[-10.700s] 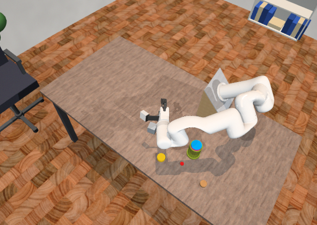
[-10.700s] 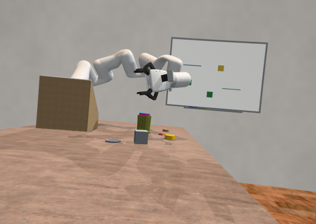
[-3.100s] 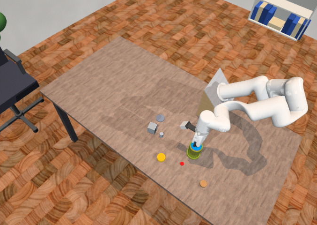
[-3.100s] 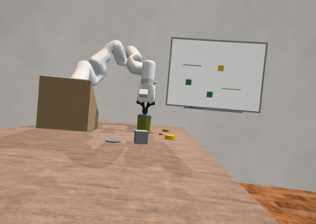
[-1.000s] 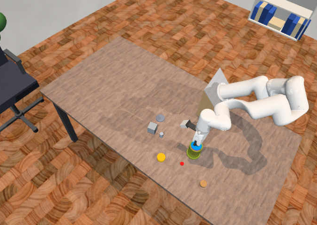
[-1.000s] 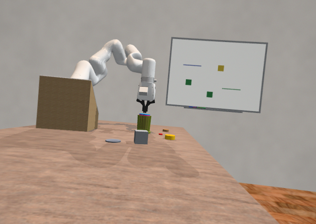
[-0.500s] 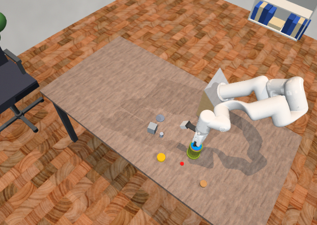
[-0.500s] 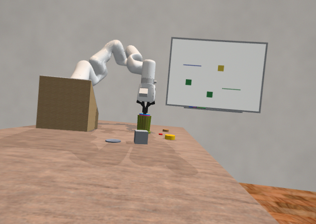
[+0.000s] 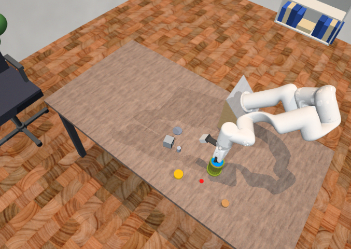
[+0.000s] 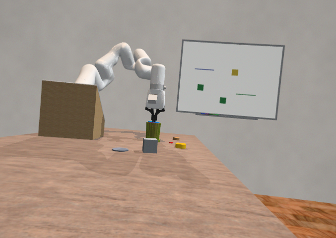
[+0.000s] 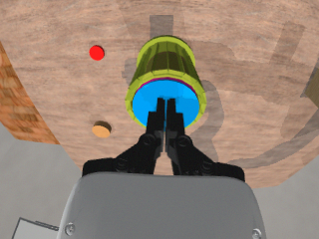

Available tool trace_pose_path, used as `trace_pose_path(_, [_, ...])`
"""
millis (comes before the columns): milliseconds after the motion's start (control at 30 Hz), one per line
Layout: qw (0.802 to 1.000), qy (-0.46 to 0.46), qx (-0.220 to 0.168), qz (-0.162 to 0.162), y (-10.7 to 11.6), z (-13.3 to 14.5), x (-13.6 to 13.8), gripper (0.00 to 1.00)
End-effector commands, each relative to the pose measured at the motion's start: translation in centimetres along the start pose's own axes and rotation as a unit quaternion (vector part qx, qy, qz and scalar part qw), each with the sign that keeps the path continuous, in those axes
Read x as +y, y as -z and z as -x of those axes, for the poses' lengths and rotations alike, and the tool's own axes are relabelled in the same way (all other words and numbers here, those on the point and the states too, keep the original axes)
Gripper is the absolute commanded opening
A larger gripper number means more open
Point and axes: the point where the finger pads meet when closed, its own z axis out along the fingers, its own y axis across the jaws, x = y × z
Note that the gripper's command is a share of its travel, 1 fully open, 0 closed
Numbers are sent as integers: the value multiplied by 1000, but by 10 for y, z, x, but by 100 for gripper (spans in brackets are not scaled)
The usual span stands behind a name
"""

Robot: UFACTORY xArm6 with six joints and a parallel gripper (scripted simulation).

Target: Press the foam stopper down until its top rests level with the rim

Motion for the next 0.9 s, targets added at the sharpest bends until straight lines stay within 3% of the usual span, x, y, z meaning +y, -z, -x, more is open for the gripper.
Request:
trace_pose_path(0, [1000,0,0,-1,0,0,-1,0])
trace_pose_path(867, [1000,0,0,-1,-14,0,-1,0])
